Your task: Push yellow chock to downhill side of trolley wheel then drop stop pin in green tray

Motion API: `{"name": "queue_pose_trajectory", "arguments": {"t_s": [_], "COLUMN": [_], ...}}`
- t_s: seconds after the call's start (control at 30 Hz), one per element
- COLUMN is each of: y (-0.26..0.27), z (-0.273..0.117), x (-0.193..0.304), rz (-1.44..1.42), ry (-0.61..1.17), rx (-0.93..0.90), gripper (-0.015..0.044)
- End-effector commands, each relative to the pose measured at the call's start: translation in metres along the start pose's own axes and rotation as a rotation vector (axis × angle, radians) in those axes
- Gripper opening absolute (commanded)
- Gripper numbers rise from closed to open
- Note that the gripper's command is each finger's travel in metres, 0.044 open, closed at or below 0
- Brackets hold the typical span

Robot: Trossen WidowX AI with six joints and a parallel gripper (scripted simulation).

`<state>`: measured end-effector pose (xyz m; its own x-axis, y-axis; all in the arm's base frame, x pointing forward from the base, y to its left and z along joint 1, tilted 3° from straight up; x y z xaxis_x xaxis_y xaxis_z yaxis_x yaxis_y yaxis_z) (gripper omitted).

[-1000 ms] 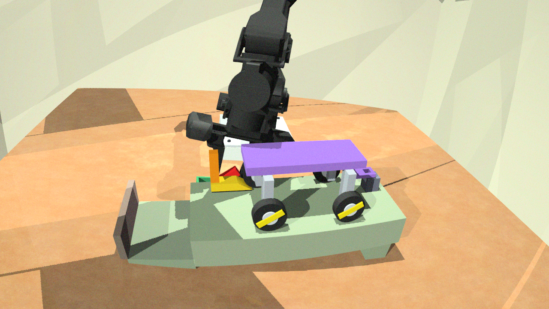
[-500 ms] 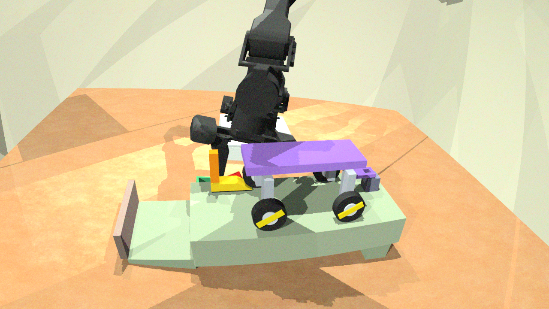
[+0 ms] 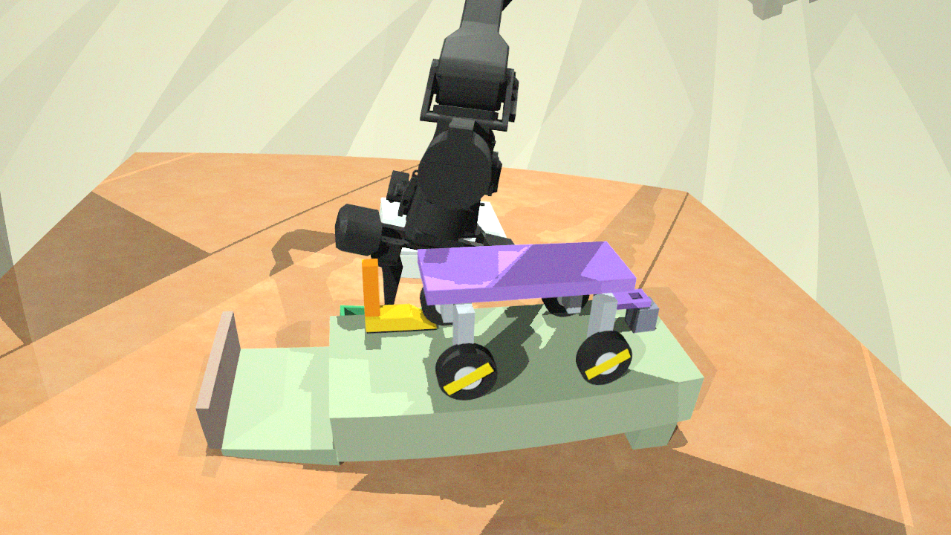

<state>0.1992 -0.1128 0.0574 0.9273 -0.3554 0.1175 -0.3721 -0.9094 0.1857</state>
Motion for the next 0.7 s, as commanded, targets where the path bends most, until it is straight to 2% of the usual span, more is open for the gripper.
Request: {"name": "queue_pose_trajectory", "arguments": {"t_s": [0.0, 0.1, 0.3, 0.5, 0.67], "y": [-0.001, -0.002, -0.001, -0.001, 0.002], "z": [0.003, 0.003, 0.001, 0.000, -0.018], "x": [-0.002, -0.003, -0.001, -0.001, -0.001], "rz": [0.002, 0.002, 0.000, 0.000, 0.001], "ry": [-0.004, -0.004, 0.000, 0.000, -0.003], "rx": [-0.003, -0.003, 0.000, 0.000, -0.002], "gripper": [0.0190, 0.0190, 0.0340, 0.0340, 0.0340]}}
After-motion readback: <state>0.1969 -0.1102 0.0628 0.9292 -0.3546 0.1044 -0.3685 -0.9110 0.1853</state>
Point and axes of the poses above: the point midway between the two fingers, 35 mm back from their tips, its own z axis out along the fingers, its own y axis across the jaws, x = y × z, the point moved 2 cm from there along -z, back along the fingers, and after that the axes turned 13 degrees about z, right-handed, at the moved point
